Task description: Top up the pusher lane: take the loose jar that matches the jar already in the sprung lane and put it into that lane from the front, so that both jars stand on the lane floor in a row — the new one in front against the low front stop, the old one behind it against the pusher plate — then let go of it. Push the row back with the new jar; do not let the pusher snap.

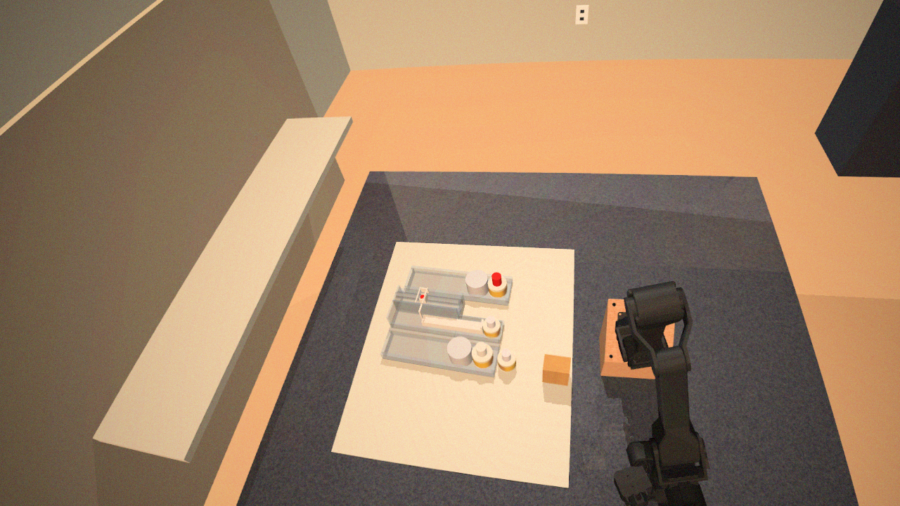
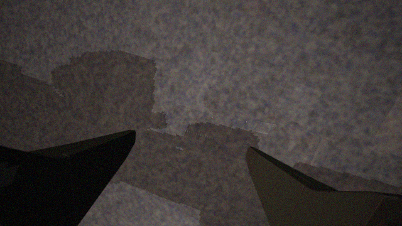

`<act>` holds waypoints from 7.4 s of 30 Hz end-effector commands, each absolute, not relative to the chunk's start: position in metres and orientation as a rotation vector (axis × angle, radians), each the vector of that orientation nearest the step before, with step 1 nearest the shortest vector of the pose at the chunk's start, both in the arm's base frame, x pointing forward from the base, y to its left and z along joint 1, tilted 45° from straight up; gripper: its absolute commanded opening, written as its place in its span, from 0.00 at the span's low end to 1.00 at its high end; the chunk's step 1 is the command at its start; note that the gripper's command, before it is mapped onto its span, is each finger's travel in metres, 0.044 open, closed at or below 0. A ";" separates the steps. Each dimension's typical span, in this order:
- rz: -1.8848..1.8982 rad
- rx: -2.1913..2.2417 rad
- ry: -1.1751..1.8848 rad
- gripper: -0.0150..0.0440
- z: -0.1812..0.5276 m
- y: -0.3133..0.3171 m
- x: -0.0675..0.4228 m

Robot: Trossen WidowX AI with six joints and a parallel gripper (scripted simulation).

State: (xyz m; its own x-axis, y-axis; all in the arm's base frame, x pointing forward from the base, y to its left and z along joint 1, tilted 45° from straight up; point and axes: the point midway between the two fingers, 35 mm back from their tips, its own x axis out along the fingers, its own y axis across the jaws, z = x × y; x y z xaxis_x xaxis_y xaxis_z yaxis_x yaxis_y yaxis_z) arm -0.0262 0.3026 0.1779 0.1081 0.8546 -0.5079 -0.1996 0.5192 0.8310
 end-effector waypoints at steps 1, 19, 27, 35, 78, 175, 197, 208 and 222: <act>0.819 0.667 1.144 1.00 0.187 0.311 0.011; 0.514 0.477 1.045 1.00 0.155 0.283 0.168; 0.395 0.339 1.153 1.00 0.116 0.230 0.228; 0.345 0.319 1.339 1.00 0.080 0.154 0.269; 0.598 0.612 1.472 1.00 -0.004 0.076 0.282; 0.548 0.657 1.496 0.25 -0.054 0.010 0.282; 0.548 0.657 1.495 0.25 -0.054 0.009 0.293; 0.549 0.657 1.495 0.25 -0.055 0.009 0.299; 0.549 0.657 1.494 0.25 -0.055 0.009 0.306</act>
State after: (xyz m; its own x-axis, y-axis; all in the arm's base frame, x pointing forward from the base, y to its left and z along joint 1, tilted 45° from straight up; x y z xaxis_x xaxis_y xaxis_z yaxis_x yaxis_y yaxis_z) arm 0.2975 0.0096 -0.0561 -0.0007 0.6945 -0.7195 0.0765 0.7174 0.6924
